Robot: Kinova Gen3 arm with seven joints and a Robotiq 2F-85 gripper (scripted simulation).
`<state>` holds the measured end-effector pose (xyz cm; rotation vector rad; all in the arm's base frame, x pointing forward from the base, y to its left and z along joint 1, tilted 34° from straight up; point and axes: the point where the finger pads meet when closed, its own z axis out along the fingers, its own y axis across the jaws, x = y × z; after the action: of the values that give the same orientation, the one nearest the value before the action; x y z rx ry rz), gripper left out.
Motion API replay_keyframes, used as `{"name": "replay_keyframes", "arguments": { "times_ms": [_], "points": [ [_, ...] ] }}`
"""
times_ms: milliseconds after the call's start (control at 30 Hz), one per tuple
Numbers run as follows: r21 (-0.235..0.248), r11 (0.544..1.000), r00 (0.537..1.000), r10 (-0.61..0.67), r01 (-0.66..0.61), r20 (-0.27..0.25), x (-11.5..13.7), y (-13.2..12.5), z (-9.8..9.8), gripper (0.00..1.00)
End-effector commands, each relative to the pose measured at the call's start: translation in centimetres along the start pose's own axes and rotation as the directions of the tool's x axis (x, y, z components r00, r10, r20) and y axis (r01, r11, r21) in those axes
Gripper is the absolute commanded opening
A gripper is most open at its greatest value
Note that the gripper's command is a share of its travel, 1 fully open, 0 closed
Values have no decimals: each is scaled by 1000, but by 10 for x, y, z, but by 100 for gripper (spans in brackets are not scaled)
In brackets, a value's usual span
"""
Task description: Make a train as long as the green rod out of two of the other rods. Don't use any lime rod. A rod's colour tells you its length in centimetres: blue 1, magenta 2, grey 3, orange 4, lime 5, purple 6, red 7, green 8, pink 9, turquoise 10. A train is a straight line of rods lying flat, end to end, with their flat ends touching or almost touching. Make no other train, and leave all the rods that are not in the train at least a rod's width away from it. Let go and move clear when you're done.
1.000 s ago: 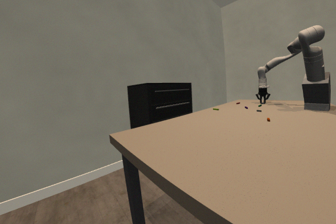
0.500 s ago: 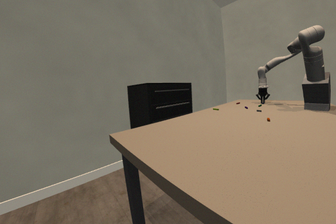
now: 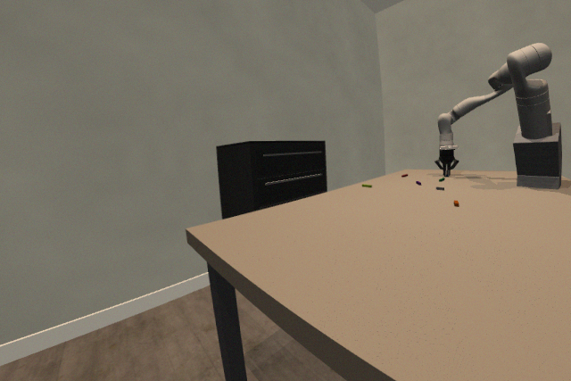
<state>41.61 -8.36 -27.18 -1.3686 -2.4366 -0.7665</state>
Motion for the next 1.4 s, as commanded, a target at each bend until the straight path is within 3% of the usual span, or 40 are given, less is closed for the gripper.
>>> {"name": "replay_keyframes", "arguments": {
  "times_ms": [0,400,533,800,1033,1367],
  "points": [
    [0,1000,1000,0,0,2,-1,0,-1,5],
    [0,1000,1000,0,0,2,-1,0,-4,5],
    [0,1000,1000,0,0,2,-1,0,-22,5],
    [0,1000,1000,0,0,2,-1,0,-81,5],
    [0,1000,1000,0,0,2,-1,0,-99,5],
    [0,1000,1000,0,0,2,-1,0,-101,5]
  ]
}}
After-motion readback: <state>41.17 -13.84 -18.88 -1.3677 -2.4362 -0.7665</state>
